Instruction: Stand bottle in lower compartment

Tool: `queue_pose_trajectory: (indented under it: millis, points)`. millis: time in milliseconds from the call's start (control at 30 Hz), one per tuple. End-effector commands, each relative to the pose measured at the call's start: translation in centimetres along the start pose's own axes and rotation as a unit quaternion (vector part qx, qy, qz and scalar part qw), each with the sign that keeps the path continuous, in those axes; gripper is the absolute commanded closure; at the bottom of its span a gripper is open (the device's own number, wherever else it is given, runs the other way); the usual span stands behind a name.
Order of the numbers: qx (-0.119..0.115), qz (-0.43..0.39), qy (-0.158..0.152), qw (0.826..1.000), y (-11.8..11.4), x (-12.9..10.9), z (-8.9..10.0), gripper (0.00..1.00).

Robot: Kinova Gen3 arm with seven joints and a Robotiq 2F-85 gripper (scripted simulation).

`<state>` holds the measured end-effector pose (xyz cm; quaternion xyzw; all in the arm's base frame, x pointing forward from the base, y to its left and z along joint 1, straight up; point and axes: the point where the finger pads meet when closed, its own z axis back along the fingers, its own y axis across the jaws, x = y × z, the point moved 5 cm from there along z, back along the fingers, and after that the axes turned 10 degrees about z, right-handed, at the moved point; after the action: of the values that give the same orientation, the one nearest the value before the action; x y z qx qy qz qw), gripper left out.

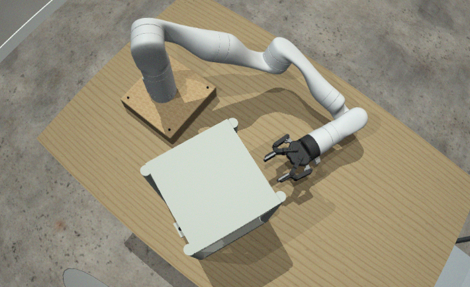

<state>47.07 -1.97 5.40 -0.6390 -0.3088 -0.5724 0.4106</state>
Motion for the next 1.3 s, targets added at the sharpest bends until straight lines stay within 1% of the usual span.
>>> queue_pose_trajectory:
  millis: [0, 700, 933, 1167, 1267]
  points:
    - [0.0, 0.0, 0.001, 1.0, 0.1, 0.1, 0.2, 0.27]
    - [0.0, 0.0, 0.001, 1.0, 0.1, 0.5, 0.3, 0.27]
    - [0.0, 0.0, 0.001, 1.0, -0.1, 1.6, 0.3, 0.27]
    - [0.0, 0.0, 0.001, 1.0, -0.4, 3.3, 0.3, 0.27]
    - [0.0, 0.0, 0.001, 1.0, -0.5, 3.6, 0.3, 0.27]
